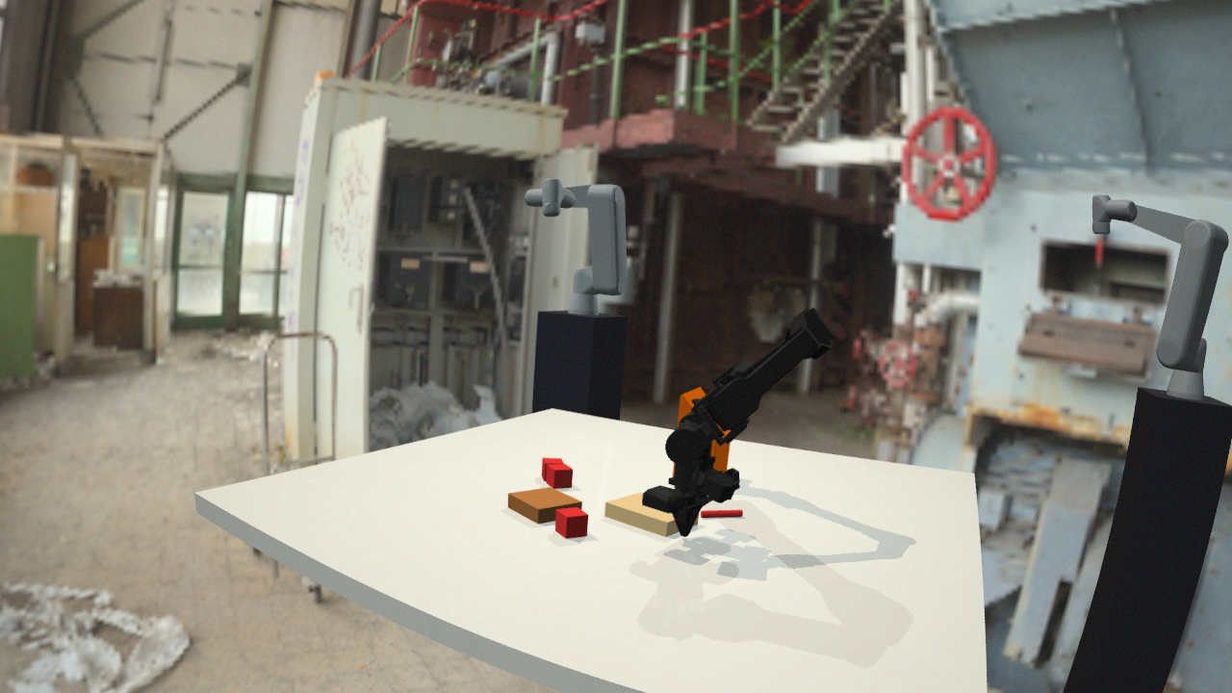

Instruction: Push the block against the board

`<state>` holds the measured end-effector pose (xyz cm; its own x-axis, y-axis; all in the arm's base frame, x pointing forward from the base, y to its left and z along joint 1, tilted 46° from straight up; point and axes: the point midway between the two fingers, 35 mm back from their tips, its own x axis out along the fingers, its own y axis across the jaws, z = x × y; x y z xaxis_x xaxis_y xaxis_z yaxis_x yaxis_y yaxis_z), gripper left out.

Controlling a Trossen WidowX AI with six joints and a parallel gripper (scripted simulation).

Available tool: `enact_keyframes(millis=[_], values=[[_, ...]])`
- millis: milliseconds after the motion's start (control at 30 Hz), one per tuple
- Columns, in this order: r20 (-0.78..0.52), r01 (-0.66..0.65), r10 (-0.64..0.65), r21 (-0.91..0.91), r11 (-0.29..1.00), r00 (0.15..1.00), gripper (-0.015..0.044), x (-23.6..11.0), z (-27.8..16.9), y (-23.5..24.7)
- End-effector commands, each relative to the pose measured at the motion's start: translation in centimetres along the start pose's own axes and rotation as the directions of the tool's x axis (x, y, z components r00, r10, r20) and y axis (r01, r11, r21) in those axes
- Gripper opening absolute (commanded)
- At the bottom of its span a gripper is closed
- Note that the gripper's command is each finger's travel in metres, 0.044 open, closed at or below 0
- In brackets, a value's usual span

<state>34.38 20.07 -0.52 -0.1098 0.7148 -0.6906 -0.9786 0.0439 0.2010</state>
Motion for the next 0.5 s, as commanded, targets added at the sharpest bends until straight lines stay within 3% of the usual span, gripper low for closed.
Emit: enact_keyframes(millis=[0,467], values=[[0.005,0.015,-0.015,0.003,1.000,1.000,0.0000,0.0,0.0,-0.3],[0.003,0.016,-0.016,0.003,1.000,1.000,0.0000,0.0,-1.9,-0.5]])
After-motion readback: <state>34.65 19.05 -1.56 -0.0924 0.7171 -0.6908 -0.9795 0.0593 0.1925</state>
